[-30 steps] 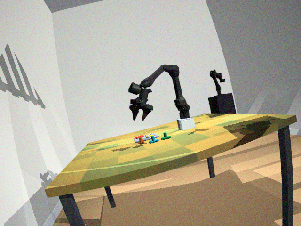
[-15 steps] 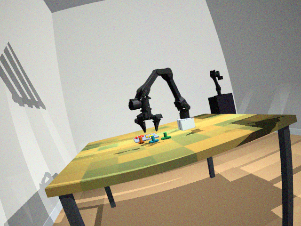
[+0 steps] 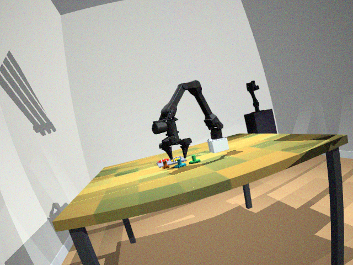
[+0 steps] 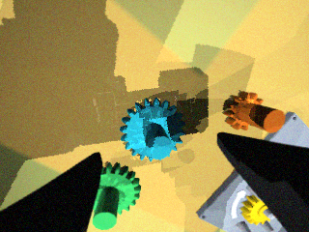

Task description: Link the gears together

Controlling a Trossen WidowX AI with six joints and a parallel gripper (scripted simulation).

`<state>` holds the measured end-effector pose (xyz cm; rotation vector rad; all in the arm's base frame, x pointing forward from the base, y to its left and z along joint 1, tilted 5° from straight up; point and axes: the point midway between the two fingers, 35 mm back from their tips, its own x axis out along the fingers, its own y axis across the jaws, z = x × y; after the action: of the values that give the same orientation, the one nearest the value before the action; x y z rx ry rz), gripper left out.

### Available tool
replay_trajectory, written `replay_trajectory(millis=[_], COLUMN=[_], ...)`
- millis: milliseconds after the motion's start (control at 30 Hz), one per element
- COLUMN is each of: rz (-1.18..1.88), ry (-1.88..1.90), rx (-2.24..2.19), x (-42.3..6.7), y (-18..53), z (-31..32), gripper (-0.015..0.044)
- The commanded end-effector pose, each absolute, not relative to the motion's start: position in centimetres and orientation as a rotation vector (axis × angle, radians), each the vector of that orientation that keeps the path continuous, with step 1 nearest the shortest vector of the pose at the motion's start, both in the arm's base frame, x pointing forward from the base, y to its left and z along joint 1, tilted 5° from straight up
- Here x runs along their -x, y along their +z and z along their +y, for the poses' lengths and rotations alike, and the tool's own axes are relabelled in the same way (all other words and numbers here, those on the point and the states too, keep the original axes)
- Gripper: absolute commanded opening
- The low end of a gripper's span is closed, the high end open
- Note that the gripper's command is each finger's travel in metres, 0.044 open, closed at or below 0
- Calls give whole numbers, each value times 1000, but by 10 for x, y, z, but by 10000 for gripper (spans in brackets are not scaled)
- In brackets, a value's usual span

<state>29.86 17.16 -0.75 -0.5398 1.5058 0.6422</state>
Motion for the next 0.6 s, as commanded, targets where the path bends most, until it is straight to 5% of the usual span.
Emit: replay_trajectory(millis=[0, 267, 567], rz=[1514, 1514, 1514], ry=[641, 641, 641], rx=[535, 535, 535], x=[-297, -296, -296], y=[-15, -22, -22], z=[172, 172, 172], gripper=[440, 440, 204])
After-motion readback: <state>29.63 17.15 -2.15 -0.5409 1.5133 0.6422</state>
